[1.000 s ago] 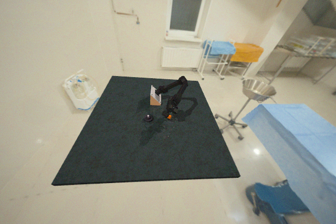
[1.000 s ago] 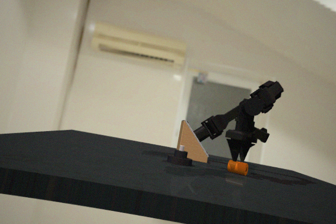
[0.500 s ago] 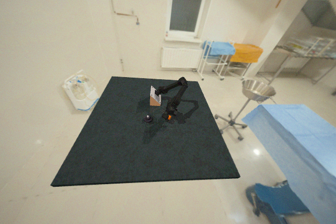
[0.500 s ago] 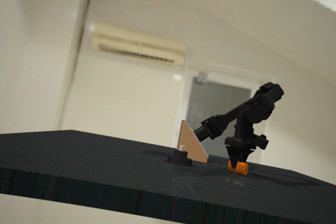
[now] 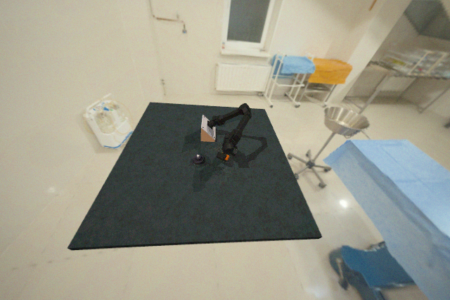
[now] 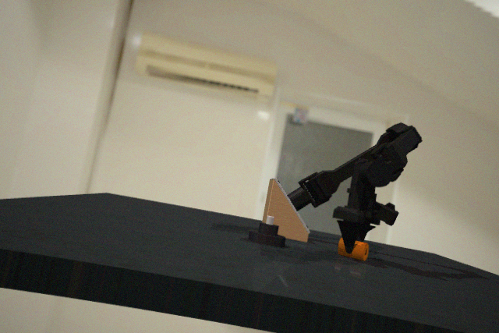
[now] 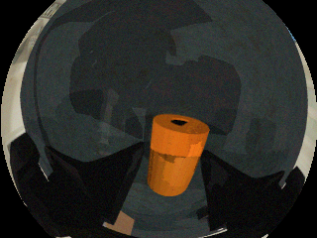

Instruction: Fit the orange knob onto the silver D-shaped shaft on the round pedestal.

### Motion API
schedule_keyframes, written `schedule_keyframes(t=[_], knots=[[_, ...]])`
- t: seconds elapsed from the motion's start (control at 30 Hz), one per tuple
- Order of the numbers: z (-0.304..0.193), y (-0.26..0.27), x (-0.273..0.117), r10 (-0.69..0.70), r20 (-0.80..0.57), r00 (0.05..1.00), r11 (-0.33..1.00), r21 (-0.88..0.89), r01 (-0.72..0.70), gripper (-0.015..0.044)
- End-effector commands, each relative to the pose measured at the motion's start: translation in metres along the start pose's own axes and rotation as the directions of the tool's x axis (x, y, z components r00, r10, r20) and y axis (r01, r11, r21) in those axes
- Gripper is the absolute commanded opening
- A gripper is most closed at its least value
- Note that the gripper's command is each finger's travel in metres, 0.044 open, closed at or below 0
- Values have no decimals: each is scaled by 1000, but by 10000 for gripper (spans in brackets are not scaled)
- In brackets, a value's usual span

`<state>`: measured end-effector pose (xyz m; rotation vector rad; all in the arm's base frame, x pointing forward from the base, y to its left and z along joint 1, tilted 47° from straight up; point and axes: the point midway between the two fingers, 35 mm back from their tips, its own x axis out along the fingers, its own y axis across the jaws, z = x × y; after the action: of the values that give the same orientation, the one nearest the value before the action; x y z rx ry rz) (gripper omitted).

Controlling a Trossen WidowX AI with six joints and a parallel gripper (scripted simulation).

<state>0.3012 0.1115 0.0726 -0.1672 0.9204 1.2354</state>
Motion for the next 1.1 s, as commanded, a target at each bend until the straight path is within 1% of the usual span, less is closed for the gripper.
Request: schedule_keyframes(t=[0.0,0.17,0.47,0.6,0.87,1.07], knots=[[0,0,0,1,3,1000,1000,3,-1,240],[0,0,0,1,3,1000,1000,3,-1,240],[0,0,0,1,3,1000,1000,3,-1,180],[0,0,0,1,3,1000,1000,3,-1,179],[0,0,-15,1,2,1000,1000,9,-1,179],[0,0,-15,1,2,1000,981,194,-1,179]])
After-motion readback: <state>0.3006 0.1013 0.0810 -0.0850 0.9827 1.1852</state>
